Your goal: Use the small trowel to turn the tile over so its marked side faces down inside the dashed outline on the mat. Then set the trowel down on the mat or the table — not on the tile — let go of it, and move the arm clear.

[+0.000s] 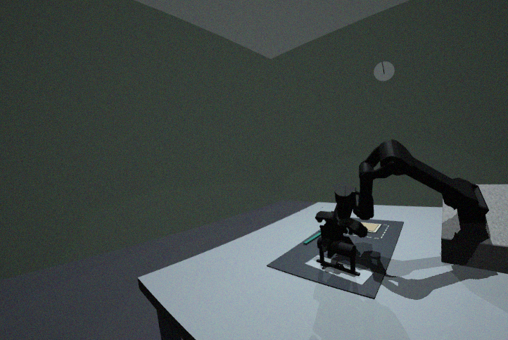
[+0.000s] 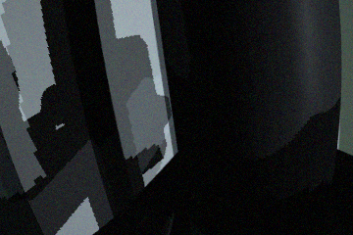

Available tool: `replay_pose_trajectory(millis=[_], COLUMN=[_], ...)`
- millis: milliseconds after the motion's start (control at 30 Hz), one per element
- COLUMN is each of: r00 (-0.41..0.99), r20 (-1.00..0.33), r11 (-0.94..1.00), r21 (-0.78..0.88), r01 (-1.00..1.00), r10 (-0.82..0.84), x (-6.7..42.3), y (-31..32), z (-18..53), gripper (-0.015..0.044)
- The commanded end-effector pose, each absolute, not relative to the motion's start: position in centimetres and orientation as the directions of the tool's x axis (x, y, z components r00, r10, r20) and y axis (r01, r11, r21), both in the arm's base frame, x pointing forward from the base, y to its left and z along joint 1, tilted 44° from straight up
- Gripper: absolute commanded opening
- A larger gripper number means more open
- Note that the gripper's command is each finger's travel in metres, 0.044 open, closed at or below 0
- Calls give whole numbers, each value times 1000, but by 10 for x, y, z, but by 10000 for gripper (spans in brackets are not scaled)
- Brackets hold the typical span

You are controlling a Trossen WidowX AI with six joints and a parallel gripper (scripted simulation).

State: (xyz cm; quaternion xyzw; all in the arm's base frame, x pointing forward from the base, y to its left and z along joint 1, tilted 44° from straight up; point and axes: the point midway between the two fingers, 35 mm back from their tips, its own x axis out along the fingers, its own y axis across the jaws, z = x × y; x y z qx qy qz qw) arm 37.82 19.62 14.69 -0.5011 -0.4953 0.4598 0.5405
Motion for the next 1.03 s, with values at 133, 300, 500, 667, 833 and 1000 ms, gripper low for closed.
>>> replay_pose_trajectory(millis=[133, 300, 500, 667, 833, 1000], r00=[94, 94, 99, 102, 133, 158], r20=[77, 77, 57, 50, 36, 4], r11=[77, 77, 56, 50, 40, 6], r21=[-997, -997, -998, -999, -999, -1000], r01=[10, 10, 7, 6, -23, -8], r10=[993, 993, 993, 994, 990, 987], x=[380, 380, 377, 375, 359, 329], y=[195, 195, 173, 165, 135, 102], z=[147, 147, 146, 146, 171, 191], gripper=[300, 300, 300, 300, 300, 300])
